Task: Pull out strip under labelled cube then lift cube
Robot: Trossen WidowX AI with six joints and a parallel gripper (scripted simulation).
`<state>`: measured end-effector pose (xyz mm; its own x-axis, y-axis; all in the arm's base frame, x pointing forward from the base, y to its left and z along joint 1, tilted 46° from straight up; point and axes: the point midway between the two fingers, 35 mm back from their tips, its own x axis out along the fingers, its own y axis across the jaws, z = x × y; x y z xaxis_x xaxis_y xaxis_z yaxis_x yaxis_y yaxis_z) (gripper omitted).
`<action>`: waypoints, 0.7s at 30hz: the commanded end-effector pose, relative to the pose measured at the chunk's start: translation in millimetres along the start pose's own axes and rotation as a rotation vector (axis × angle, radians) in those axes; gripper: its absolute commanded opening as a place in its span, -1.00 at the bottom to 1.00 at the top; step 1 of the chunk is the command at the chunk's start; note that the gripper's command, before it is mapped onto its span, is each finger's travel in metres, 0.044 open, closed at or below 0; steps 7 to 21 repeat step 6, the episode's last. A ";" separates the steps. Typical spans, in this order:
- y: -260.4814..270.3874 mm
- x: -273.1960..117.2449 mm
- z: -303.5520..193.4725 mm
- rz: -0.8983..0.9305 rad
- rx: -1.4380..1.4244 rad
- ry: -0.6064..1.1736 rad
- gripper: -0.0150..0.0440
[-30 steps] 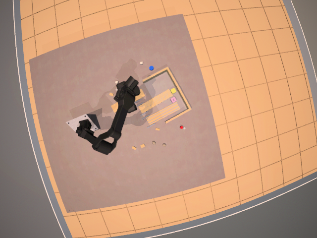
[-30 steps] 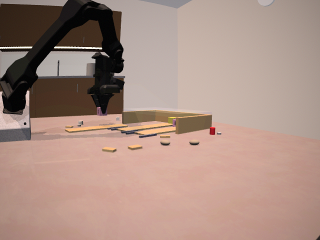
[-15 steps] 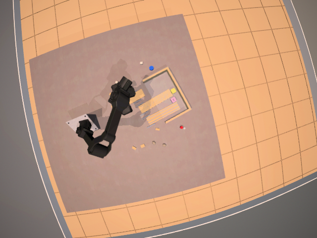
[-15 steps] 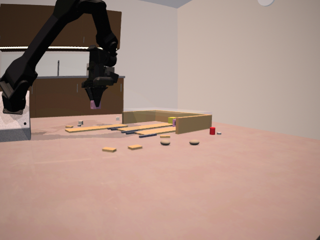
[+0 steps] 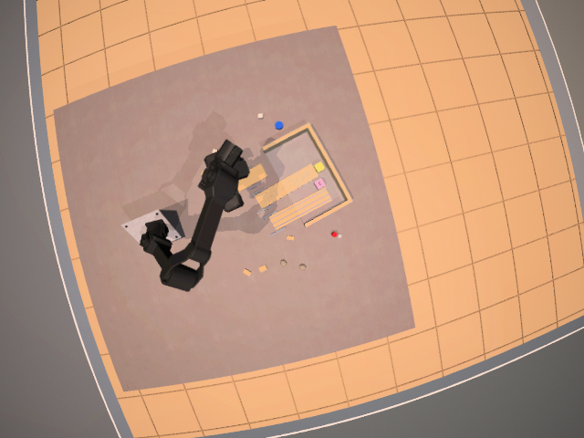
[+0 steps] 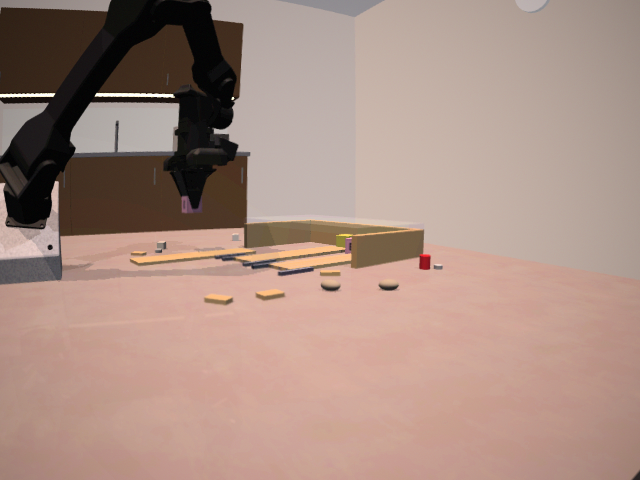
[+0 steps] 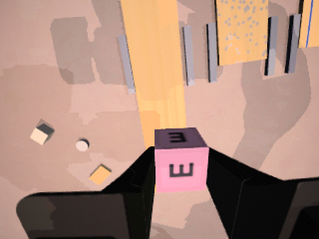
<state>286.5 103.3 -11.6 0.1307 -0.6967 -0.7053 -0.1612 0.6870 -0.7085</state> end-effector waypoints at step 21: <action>0.3 -0.2 -0.4 0.002 0.005 0.003 -0.49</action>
